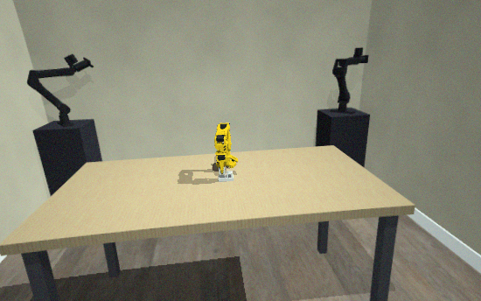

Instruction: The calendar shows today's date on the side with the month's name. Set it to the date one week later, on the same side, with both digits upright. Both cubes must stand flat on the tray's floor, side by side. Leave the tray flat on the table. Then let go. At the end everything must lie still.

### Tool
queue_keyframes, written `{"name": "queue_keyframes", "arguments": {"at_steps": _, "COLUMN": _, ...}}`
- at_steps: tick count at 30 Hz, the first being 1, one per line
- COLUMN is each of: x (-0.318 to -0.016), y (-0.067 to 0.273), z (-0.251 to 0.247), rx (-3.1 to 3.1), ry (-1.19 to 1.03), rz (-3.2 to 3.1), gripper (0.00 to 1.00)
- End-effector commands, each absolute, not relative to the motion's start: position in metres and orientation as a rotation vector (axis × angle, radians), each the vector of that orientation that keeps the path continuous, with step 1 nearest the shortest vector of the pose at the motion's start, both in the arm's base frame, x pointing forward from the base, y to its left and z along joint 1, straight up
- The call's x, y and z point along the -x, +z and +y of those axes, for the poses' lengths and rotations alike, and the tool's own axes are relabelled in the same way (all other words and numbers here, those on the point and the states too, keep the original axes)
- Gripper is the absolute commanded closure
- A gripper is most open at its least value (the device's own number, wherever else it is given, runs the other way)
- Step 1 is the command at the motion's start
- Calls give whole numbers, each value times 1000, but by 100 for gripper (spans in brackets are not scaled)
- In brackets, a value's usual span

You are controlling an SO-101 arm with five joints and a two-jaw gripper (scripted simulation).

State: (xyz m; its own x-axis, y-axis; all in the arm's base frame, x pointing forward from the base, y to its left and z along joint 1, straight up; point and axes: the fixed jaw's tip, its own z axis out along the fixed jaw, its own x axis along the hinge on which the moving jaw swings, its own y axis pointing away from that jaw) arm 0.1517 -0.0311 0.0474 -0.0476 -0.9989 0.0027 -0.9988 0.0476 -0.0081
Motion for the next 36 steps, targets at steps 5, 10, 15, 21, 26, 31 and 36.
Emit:
{"name": "queue_keyframes", "arguments": {"at_steps": 5, "x": -155, "y": 48, "z": -33, "rx": 2134, "ry": -46, "rz": 2277, "gripper": 100}}
{"name": "queue_keyframes", "arguments": {"at_steps": 10, "x": -155, "y": 47, "z": -33, "rx": 2134, "ry": -46, "rz": 2277, "gripper": 100}}
{"name": "queue_keyframes", "arguments": {"at_steps": 15, "x": -155, "y": 44, "z": -33, "rx": 2134, "ry": -46, "rz": 2277, "gripper": 100}}
{"name": "queue_keyframes", "arguments": {"at_steps": 21, "x": -154, "y": 42, "z": -33, "rx": 2133, "ry": -46, "rz": 2277, "gripper": 100}}
{"name": "queue_keyframes", "arguments": {"at_steps": 26, "x": -154, "y": 42, "z": -33, "rx": 2133, "ry": -46, "rz": 2277, "gripper": 100}}
{"name": "queue_keyframes", "arguments": {"at_steps": 31, "x": -154, "y": 38, "z": -32, "rx": 2134, "ry": -46, "rz": 2277, "gripper": 100}}
{"name": "queue_keyframes", "arguments": {"at_steps": 36, "x": -154, "y": 36, "z": -32, "rx": 2134, "ry": -46, "rz": 2277, "gripper": 100}}
